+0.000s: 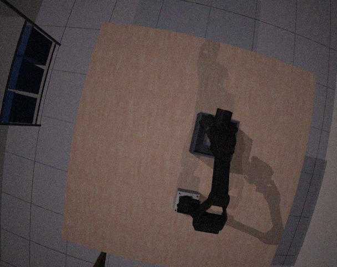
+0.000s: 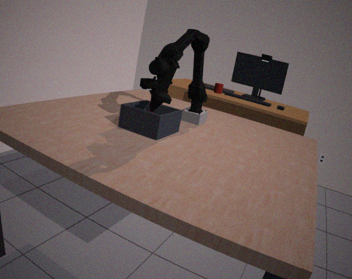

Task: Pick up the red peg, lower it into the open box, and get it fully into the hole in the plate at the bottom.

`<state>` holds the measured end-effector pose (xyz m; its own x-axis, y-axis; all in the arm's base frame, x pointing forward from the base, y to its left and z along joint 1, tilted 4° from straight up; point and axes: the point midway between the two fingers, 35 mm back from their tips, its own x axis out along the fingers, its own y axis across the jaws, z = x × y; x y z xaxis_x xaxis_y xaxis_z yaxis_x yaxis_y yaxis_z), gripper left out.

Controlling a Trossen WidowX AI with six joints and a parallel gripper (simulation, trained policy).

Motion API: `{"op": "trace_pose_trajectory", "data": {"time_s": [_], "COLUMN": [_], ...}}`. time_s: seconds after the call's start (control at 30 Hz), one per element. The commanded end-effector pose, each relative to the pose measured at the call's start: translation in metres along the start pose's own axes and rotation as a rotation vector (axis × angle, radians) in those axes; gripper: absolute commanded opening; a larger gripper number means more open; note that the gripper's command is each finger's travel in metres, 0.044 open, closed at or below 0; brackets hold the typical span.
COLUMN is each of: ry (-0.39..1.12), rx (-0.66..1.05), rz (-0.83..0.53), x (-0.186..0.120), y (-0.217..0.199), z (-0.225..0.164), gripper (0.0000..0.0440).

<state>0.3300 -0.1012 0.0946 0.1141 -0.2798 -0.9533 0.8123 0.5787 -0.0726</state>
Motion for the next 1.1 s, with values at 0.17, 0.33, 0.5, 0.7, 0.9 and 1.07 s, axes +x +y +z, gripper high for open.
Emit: {"op": "trace_pose_trajectory", "data": {"time_s": [0.17,0.33,0.5,0.7,0.9,1.07], "ry": [0.044,0.051,0.062,0.07,0.066,0.062], "rx": [-0.064,-0.077,-0.091,-0.12,-0.146,-0.154], "rz": [0.026,0.058,0.102,0.166,0.234,0.257], "x": [0.017,0.015,0.009,-0.004,-0.021,-0.027], "y": [0.007,0.018,0.031,0.051,0.072,0.079], "z": [0.011,0.022,0.031,0.043,0.053,0.056], "gripper": [0.0222,0.0348,0.044,0.044,0.044,0.044]}}
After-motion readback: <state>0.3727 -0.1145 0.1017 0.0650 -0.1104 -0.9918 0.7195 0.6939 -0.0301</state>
